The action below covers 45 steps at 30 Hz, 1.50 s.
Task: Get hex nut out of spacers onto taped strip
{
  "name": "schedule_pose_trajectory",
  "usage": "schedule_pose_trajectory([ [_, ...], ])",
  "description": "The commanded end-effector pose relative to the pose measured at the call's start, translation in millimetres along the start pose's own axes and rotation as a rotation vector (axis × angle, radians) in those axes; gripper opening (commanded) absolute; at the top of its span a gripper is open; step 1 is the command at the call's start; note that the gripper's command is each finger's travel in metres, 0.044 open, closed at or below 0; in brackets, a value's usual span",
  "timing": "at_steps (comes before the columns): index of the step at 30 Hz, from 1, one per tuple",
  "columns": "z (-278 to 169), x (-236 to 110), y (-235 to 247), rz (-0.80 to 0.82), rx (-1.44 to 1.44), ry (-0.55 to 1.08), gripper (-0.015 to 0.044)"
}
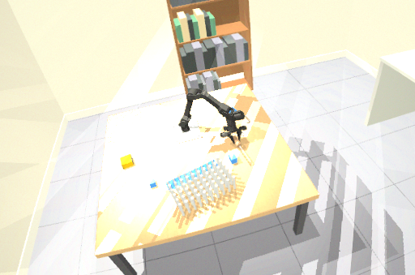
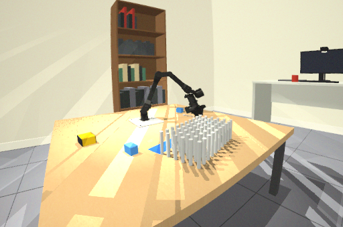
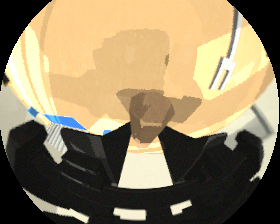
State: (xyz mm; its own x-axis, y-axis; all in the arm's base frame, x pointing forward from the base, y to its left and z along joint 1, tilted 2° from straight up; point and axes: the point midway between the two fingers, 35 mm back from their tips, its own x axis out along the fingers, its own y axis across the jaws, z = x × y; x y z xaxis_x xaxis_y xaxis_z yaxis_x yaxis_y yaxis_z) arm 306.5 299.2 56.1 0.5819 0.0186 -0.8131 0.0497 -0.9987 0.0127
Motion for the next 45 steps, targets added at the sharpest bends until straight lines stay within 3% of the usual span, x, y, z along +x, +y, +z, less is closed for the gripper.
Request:
schedule_pose_trajectory([
  [1, -22, -24, -7, -0.019, 0.013, 0.019, 0.0000],
  [23, -84, -131, 4, -0.017, 0.015, 0.019, 0.0000],
  [30, -86, -131, 6, -0.017, 0.037, 0.016, 0.0000],
  [45, -102, -126, 52, -0.012, 0.528, -0.042, 0.0000],
])
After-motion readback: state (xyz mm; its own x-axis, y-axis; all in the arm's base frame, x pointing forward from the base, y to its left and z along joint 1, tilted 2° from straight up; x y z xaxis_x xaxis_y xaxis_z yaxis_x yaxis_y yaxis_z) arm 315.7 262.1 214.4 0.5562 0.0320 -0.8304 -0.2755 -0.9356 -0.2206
